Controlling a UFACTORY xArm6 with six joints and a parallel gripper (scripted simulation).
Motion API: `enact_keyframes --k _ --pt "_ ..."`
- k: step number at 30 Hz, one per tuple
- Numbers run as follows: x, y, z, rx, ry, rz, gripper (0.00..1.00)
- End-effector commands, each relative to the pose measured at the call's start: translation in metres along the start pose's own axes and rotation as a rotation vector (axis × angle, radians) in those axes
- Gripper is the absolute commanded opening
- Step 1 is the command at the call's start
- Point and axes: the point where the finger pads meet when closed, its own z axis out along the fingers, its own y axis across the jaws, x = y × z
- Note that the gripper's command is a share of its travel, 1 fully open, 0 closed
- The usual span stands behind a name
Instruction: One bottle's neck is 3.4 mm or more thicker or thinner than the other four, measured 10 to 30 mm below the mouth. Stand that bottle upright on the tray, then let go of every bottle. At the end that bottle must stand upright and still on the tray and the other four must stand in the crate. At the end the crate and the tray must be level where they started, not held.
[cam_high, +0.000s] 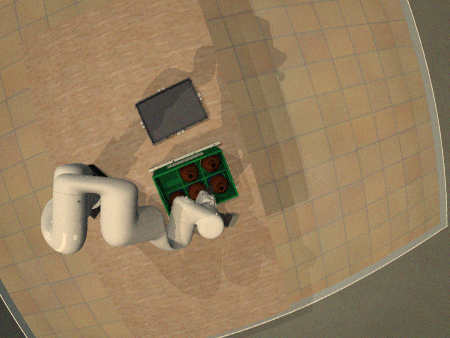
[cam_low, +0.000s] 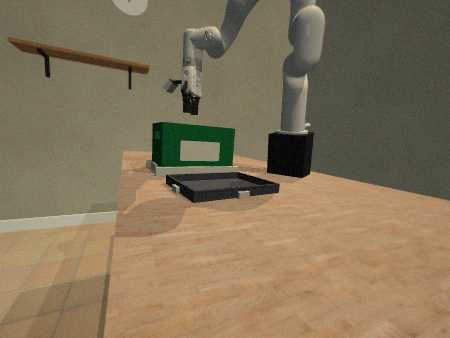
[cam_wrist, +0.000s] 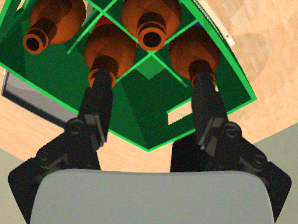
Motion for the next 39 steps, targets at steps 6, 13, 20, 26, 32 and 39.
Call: enact_keyframes --k 6,13,20,26,32,39 --pt "0.001 -0.001 0.004 0.001 0.004 0.0 0.65" --pt "0.001 -0.001 0.009 0.001 0.004 0.0 0.65" --pt "0.001 -0.001 0.018 0.001 0.004 0.0 0.65" --pt "0.001 -0.001 0.027 0.001 0.004 0.0 0.65" --pt "0.001 -0.001 0.032 0.001 0.004 0.0 0.65" --pt "0.001 -0.001 0.038 0.001 0.004 0.0 0.65"
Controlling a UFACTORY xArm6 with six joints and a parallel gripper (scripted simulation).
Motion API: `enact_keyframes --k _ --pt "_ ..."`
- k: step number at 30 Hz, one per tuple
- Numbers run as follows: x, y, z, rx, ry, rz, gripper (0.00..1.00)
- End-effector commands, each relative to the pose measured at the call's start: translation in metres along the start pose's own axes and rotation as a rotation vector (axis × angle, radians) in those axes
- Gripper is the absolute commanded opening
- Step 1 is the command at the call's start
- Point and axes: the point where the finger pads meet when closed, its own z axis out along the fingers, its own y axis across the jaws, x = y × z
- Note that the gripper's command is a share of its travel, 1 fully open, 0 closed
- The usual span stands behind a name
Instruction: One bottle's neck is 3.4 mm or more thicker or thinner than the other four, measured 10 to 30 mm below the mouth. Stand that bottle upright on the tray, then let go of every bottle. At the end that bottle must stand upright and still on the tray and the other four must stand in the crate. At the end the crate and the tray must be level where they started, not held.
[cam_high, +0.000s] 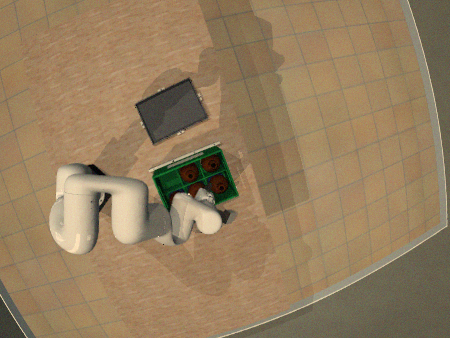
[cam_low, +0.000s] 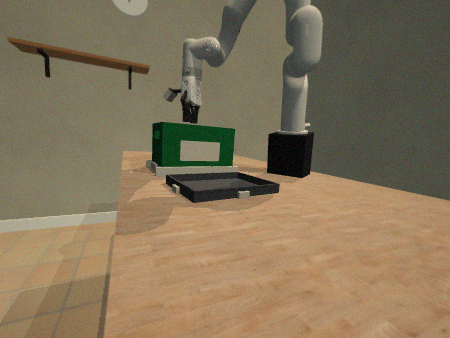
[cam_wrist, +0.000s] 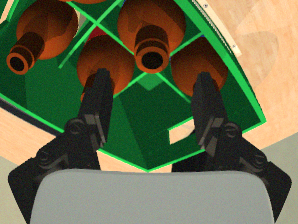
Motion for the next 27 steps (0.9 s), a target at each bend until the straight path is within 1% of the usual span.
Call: enact_keyframes --k 1,27 --pt "0.0015 -0.0006 0.004 0.001 0.004 0.0 0.65" --pt "0.0015 -0.0006 0.0073 0.001 0.004 0.0 0.65"
